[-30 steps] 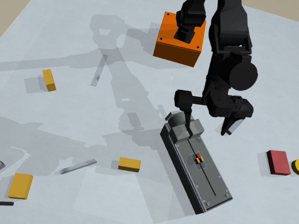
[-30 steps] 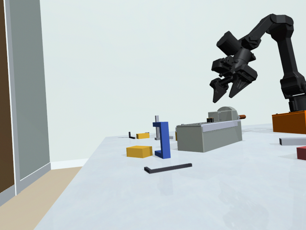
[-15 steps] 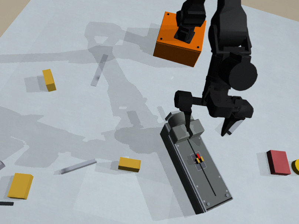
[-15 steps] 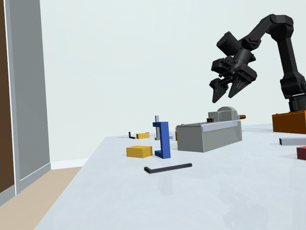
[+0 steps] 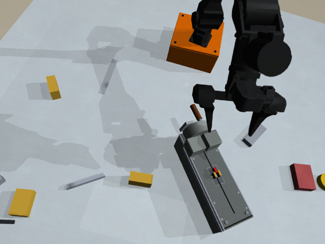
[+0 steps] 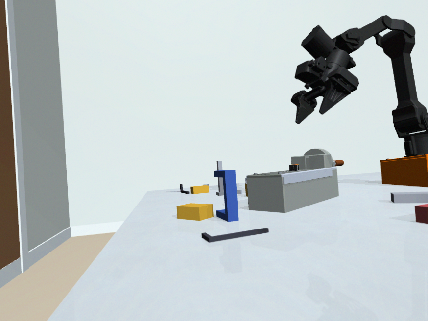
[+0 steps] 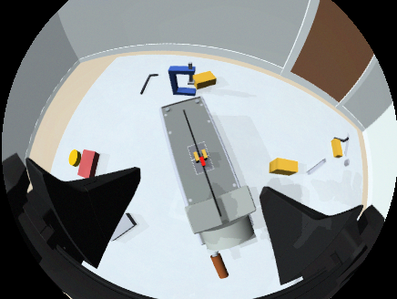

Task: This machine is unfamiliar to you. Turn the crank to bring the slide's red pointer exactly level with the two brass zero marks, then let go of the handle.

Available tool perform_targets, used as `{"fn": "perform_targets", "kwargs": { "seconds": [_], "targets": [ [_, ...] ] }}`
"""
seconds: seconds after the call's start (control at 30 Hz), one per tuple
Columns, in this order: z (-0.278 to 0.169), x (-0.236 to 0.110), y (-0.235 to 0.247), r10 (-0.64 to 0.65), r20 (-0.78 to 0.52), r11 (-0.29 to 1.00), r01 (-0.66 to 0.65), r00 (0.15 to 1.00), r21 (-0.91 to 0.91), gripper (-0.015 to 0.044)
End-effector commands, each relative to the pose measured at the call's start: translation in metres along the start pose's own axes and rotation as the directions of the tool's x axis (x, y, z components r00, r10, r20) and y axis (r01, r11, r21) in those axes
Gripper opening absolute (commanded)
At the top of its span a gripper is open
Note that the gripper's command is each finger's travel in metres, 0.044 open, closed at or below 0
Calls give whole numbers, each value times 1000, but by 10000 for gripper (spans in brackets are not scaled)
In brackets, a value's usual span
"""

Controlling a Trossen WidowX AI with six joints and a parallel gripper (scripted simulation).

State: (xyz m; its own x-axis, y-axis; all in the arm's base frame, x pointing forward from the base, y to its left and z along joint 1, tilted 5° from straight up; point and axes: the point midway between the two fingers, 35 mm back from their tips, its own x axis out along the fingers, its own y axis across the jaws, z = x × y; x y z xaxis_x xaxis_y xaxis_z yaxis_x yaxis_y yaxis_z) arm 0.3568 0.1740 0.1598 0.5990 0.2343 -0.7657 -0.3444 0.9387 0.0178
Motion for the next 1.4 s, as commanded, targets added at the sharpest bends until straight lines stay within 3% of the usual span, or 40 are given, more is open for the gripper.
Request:
{"fn": "perform_targets", "kwargs": {
  "seconds": [0.0, 0.53, 0.7, 1.37],
  "targets": [
    [-14, -10, -14, 32, -11, 998, -33, 999, -57, 440],
    [-83, -59, -47, 237, 60, 898, -195, 970, -394, 440],
    [-86, -61, -47, 244, 66, 891, -197, 967, -408, 440],
    [-133, 2, -55, 244, 65, 891, -197, 968, -408, 440]
  ]
}}
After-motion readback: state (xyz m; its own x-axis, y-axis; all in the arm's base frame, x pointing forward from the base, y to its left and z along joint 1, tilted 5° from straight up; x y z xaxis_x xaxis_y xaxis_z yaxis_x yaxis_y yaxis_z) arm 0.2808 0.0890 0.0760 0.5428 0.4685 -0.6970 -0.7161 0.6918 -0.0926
